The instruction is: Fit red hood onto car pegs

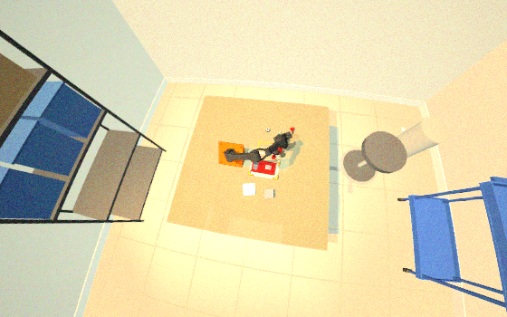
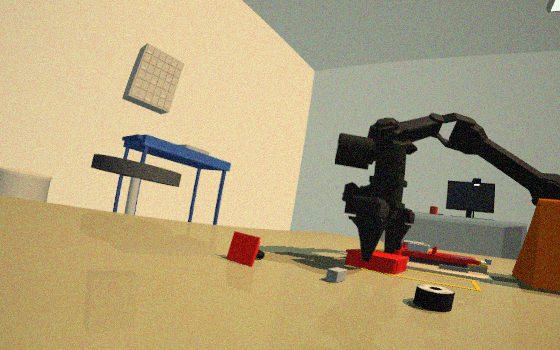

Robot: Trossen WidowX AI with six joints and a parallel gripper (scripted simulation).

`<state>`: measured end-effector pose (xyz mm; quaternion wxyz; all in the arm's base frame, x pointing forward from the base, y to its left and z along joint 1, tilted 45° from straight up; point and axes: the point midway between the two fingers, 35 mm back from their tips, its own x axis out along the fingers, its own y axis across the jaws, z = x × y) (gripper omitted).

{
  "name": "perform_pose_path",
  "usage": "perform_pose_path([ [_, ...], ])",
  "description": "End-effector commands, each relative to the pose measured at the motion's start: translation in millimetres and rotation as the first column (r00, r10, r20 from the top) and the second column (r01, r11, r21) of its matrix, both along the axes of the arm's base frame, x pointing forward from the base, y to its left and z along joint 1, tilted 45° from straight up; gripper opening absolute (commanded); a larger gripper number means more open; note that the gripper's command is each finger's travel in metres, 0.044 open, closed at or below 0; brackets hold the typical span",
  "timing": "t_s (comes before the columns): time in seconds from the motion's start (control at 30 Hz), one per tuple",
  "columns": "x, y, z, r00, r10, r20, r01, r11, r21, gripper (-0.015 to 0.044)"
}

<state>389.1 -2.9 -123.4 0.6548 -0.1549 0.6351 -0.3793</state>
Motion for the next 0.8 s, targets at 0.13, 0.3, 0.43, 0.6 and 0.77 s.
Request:
perform_pose_path([
  [0.13,-1.3,-3.4,-4.0,1.000,0.005,-0.006,-0.005,1.000,-0.004,0.0440],
  [0.3,-0.3,-1.8,-1.8,1.000,0.000,0.000,0.000,1.000,0.000,0.0328],
  [0.43,-0.3,-1.8,-1.8,1.000,0.000,0.000,0.000,1.000,0.000,0.0302],
  [0.6,-0.4,-1.7,-1.9,1.000,0.000,0.000,0.000,1.000,0.000,0.0249],
  [0.77,-0.1,0.4,0.2,1.000,0.000,0.000,0.000,1.000,0.000,0.0117],
])
